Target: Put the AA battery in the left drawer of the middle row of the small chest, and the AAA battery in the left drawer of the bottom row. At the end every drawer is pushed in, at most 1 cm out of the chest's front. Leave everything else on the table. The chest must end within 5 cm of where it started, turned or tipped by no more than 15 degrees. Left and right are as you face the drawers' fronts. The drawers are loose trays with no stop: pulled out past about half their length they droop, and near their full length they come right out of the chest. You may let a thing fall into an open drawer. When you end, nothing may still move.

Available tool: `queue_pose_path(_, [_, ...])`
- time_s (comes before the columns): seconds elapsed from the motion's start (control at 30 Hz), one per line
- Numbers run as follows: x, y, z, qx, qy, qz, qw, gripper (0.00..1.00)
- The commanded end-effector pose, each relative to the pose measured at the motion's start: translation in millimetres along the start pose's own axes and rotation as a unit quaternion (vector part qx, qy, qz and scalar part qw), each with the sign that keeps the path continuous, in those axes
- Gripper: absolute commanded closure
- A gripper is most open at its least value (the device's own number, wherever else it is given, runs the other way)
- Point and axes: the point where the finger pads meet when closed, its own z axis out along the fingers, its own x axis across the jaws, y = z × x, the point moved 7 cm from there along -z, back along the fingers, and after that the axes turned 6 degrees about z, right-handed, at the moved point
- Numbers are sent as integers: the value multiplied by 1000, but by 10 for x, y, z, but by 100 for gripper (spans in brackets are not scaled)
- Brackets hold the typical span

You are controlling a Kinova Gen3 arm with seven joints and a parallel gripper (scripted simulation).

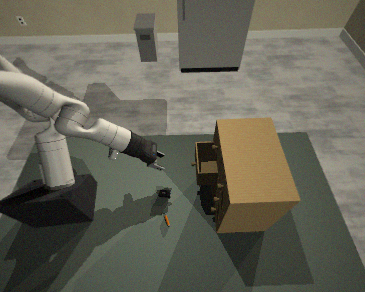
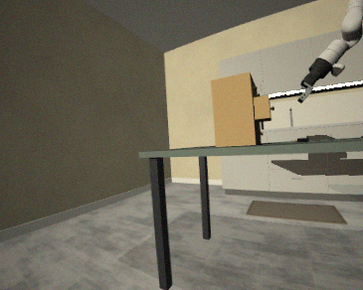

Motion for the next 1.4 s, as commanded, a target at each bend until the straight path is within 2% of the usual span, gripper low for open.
queue_pose_path(0.0, [0, 3, 1, -1, 0, 0, 1000, 0])
queue_pose_path(0.13, [0, 3, 1, -1, 0, 0, 1000, 0])
queue_pose_path(0.17, [0, 3, 1, -1, 0, 0, 1000, 100])
queue_pose_path(1.0, [0, 6, 7, -1, 0, 0, 1000, 100])
queue_pose_path(1.37, [11, 105, 194, -1, 0, 0, 1000, 100])
